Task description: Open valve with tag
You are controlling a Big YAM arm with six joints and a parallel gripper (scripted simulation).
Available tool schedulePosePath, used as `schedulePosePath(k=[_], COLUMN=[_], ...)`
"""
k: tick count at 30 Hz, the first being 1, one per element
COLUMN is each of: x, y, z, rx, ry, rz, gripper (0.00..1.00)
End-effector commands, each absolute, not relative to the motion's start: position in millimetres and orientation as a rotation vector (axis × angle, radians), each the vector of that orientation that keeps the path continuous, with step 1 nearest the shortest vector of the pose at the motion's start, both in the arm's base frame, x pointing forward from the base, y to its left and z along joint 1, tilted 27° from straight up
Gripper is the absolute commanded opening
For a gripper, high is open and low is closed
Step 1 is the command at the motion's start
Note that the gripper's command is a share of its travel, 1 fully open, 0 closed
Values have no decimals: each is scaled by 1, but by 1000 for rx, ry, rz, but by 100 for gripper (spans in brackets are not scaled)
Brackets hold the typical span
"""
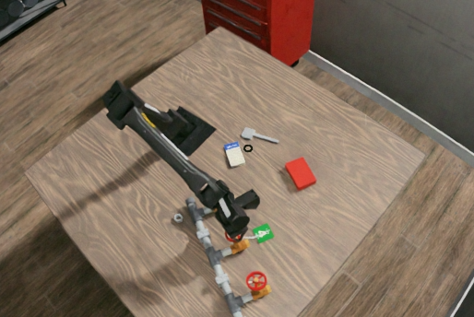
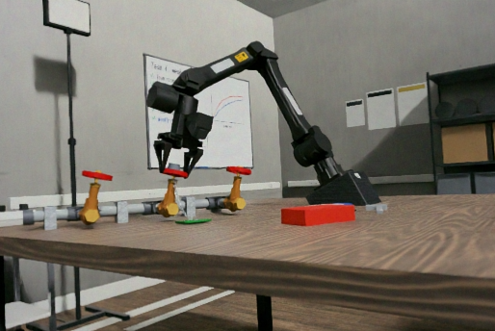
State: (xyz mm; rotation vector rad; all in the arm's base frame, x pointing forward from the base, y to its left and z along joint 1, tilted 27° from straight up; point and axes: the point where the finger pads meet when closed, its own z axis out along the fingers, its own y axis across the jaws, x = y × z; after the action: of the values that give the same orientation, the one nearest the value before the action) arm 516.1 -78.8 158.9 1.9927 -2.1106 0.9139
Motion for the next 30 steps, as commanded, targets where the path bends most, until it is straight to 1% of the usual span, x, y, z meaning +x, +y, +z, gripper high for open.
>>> schedulePosePath(k=[1, 12, 13, 30], x=[519, 518, 518, 518], y=[-81, -80, -80, -81], z=[157, 157, 157, 158], rx=[2140, 2142, 2142, 2134], ry=[-1907, -1904, -1904, -1909], rz=[879, 874, 874, 880], gripper=[0, 0, 100, 100])
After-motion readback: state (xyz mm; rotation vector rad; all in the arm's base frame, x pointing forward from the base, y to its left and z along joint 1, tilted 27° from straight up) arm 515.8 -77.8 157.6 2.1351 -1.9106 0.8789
